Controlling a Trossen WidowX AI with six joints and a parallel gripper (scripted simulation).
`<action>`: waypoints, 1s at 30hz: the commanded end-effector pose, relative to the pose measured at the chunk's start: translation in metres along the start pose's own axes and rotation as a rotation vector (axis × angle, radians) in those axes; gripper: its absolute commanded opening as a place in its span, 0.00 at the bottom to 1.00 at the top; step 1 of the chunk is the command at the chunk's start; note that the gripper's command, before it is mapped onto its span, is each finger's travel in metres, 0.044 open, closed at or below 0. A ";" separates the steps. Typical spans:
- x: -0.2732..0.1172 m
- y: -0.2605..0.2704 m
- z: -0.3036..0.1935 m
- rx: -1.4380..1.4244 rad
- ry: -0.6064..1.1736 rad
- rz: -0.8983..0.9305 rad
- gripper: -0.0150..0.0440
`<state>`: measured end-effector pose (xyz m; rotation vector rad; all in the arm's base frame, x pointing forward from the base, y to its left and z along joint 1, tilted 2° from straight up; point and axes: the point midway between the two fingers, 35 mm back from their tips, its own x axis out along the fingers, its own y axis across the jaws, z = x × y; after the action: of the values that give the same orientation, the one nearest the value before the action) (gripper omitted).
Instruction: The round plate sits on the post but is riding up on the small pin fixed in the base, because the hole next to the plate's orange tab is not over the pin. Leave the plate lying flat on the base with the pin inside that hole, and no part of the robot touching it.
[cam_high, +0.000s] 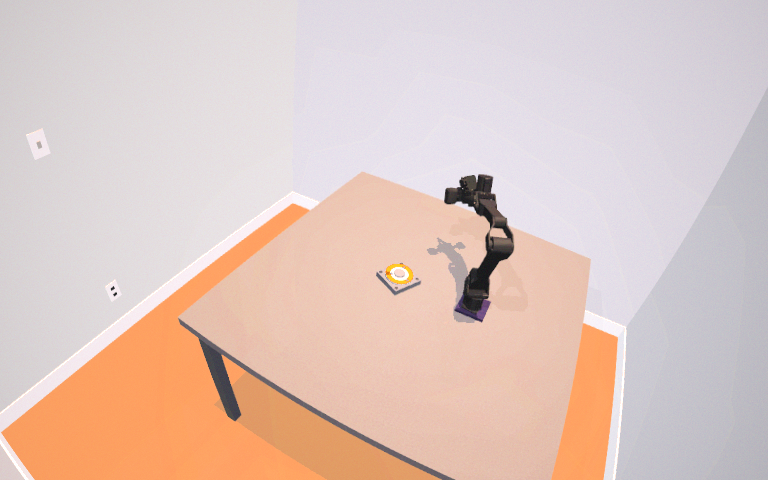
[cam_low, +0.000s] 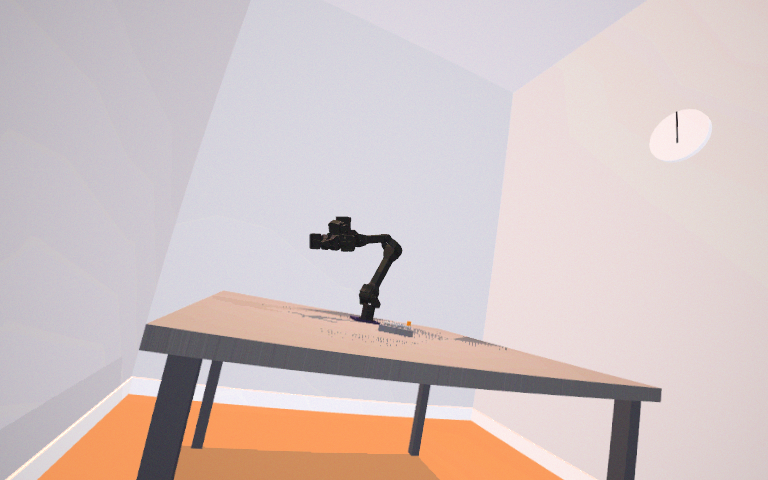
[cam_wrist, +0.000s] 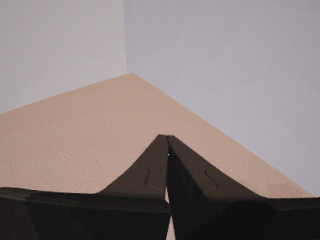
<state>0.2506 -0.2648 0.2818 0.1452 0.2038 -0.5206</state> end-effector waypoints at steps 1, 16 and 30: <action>0.021 0.048 -0.016 0.004 0.116 0.110 0.25; 0.024 0.218 -0.114 -0.104 0.698 0.368 0.25; -0.072 0.325 -0.196 -0.508 1.205 0.402 0.25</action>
<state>0.3375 0.0583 0.1424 0.0773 1.3283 0.0784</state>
